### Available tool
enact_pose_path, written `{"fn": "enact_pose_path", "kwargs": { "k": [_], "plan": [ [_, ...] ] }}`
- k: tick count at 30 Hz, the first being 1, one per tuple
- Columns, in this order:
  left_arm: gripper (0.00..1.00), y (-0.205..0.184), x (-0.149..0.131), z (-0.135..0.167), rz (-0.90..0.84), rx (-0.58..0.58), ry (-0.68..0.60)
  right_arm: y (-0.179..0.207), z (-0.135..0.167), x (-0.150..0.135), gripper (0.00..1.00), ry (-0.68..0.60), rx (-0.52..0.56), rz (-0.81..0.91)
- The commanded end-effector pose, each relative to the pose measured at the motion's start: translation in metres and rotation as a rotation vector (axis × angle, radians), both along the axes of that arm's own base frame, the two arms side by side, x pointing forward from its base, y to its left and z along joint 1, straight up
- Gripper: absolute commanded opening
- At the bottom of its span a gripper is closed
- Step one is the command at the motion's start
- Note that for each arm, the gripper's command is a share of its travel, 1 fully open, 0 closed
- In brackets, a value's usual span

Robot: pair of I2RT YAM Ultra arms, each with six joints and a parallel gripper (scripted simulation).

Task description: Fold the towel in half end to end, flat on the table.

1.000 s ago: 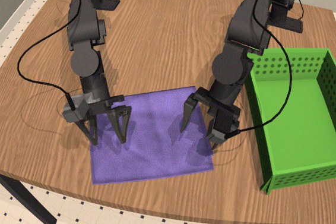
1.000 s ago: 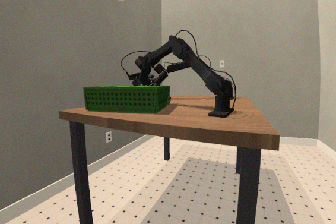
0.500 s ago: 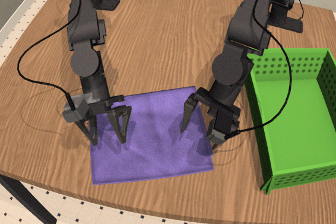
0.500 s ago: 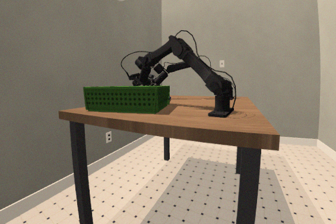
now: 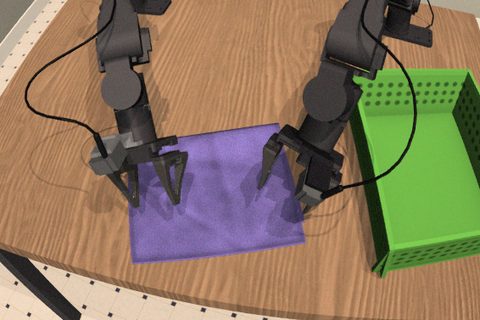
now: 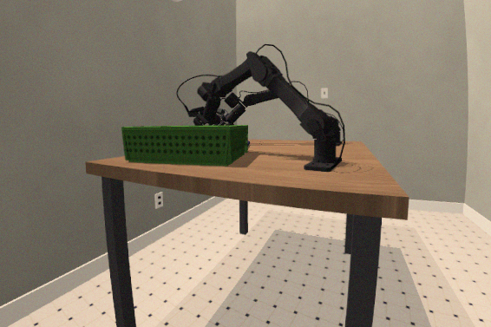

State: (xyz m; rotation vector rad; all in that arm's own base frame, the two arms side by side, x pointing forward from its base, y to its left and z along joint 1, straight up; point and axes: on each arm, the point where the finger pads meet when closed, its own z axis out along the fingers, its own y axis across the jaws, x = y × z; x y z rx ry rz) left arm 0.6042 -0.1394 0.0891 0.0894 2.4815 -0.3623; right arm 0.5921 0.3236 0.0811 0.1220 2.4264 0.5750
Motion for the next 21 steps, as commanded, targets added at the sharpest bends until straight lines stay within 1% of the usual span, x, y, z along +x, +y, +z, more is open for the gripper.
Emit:
{"fn": "enact_pose_path", "kwargs": {
  "k": [1, 2, 3, 8, 10, 21],
  "plan": [
    [0.78, 0.001, 0.001, 0.010, -0.005, -0.001, -0.021, 0.007, 0.040, 0.002, 0.84, -0.068, 0.022, 0.010],
    [0.78, 0.001, 0.001, 0.010, -0.005, -0.001, -0.021, 0.007, 0.040, 0.002, 0.84, -0.068, 0.022, 0.010],
    [0.78, 0.007, -0.007, 0.014, -0.006, 0.000, -0.007, 0.003, 0.028, -0.004, 0.84, -0.043, 0.008, 0.010],
    [0.78, 0.011, -0.023, 0.033, -0.006, 0.000, -0.005, -0.005, 0.048, -0.017, 0.84, -0.047, 0.012, 0.009],
    [0.78, 0.011, -0.023, 0.033, -0.006, 0.000, -0.005, -0.005, 0.048, -0.017, 0.84, -0.047, 0.012, 0.009],
    [0.78, 0.018, -0.057, 0.074, -0.005, 0.000, -0.004, -0.026, 0.085, -0.051, 0.84, -0.023, 0.000, 0.008]
  ]
}}
